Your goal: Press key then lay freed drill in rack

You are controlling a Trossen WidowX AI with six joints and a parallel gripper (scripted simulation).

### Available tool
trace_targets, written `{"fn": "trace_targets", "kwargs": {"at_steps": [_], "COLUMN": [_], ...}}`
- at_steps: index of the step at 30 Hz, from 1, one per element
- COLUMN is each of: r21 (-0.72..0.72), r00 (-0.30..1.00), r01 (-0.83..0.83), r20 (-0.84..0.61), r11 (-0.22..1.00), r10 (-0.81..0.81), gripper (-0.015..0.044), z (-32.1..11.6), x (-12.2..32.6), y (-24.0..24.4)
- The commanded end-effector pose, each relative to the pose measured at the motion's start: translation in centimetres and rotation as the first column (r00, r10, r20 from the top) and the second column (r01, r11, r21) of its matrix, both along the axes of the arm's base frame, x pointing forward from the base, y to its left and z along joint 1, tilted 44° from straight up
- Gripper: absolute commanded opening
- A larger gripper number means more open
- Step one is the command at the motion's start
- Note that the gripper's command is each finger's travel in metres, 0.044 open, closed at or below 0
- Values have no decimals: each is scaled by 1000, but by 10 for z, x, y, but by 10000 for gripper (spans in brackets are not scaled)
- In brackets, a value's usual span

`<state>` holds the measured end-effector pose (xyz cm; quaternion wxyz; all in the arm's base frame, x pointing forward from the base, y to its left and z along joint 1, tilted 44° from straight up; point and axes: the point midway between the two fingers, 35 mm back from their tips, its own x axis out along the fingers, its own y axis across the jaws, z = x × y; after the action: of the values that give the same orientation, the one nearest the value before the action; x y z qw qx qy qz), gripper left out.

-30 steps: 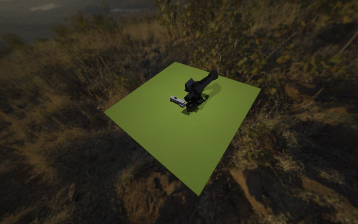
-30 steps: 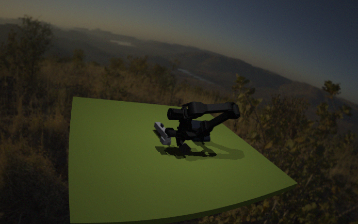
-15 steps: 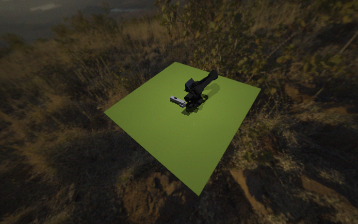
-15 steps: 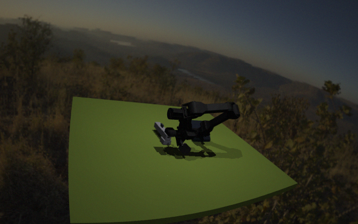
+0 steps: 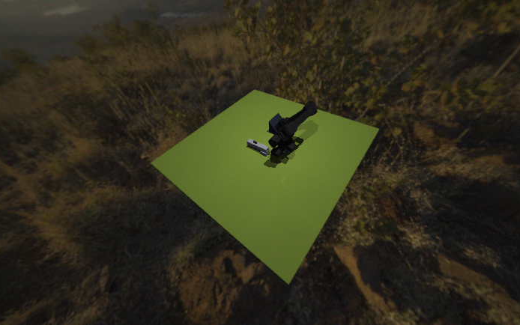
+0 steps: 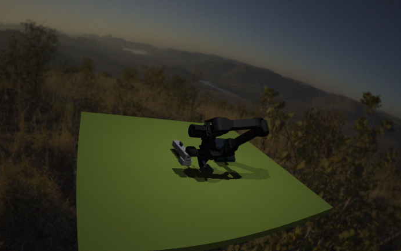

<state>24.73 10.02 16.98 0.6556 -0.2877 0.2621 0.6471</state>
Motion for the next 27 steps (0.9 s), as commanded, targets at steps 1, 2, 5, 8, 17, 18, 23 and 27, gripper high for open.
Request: {"fn": "trace_targets", "kwargs": {"at_steps": [1, 2, 5, 8, 17, 18, 23, 27], "r21": [3, 3, 3, 3, 3, 3, 3, 3], "r00": [1000, 1000, 1000, 1000, 1000, 1000, 1000, 1000], "r01": [3, 3, 3, 3, 3, 3, 3, 3], "r20": [-3, -3, -3, -3, -4, -4, -4, -4], "r11": [1000, 1000, 1000, 1000, 1000, 1000, 1000, 1000], "r10": [-3, -3, -3, -3, -3, -3, -3, -3], "gripper": [0, 0, 0, 0, 0, 0, 0, 0], "z": [1, 1, 1, 2, 3, 3, 4, 5], "x": [-7, -9, -13, -17, -28, -30, -36, -41], "y": [1, 2, 2, 3, 6, 6, 7, 8]}}
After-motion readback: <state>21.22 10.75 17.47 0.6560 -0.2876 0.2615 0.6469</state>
